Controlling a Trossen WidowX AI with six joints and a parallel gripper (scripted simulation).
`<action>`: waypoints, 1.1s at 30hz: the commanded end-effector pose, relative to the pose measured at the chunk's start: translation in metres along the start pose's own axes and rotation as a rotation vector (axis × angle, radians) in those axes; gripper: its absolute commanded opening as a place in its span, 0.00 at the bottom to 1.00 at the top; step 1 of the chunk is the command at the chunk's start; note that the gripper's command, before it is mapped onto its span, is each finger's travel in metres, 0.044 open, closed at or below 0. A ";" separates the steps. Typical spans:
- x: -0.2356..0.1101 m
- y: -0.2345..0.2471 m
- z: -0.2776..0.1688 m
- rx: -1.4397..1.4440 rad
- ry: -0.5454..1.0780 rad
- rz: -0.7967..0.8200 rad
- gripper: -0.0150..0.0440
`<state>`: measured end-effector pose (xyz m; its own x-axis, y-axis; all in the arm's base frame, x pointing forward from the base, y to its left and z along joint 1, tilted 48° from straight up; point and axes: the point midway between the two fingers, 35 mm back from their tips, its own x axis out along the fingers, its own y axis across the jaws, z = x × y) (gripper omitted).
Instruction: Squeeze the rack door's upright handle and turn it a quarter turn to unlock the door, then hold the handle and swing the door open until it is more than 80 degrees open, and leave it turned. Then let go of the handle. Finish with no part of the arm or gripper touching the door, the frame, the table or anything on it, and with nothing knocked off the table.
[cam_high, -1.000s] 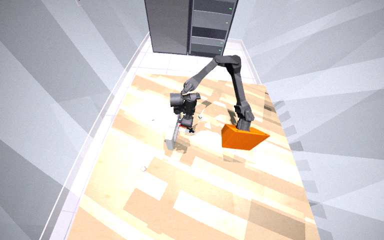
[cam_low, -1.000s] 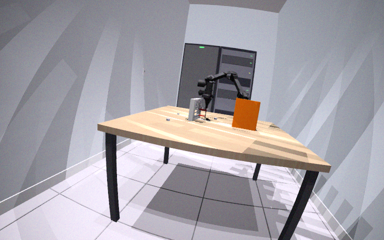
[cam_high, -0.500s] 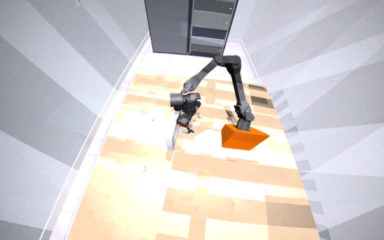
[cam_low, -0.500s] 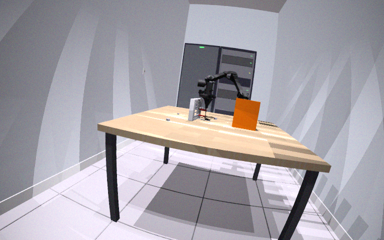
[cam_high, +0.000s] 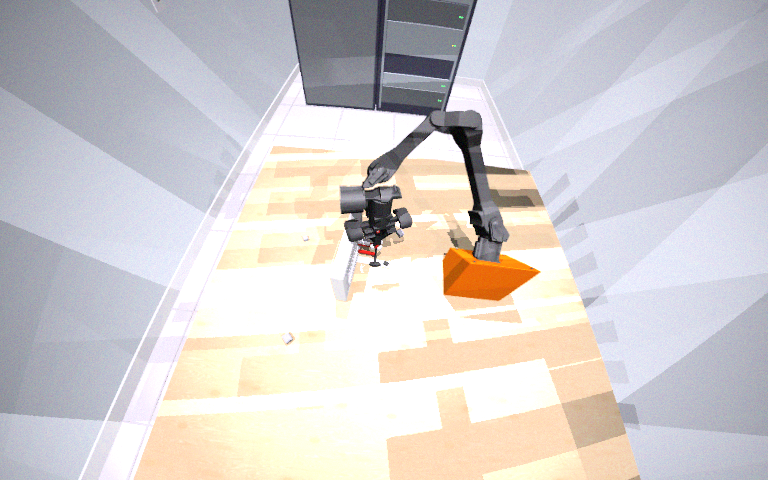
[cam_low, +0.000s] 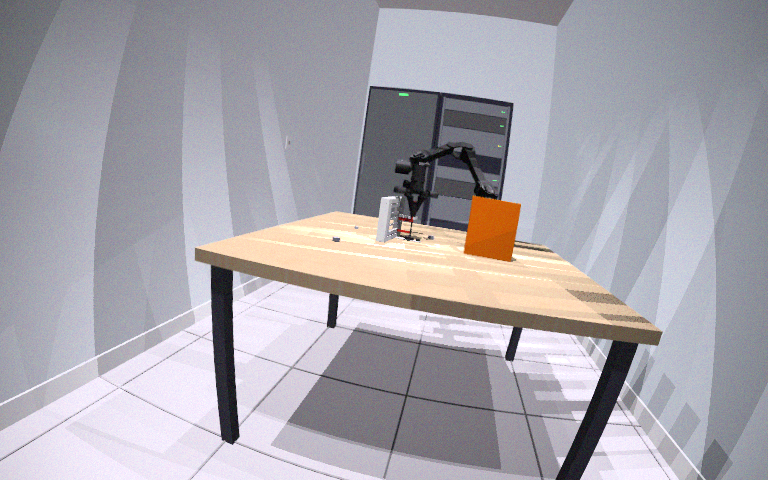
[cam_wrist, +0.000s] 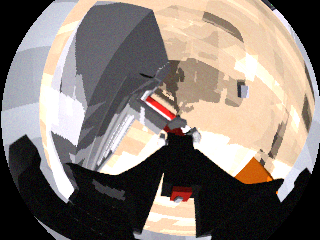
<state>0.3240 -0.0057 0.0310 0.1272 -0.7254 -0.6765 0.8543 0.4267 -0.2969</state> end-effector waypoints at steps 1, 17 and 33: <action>0.001 0.000 0.000 0.204 0.003 -0.002 0.27; 0.001 0.000 0.000 0.869 0.002 -0.003 0.27; 0.001 0.000 0.000 0.869 0.002 -0.003 0.49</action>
<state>0.3232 -0.0060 0.0312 0.1244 -0.7276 -0.6746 0.9441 -0.1223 0.3060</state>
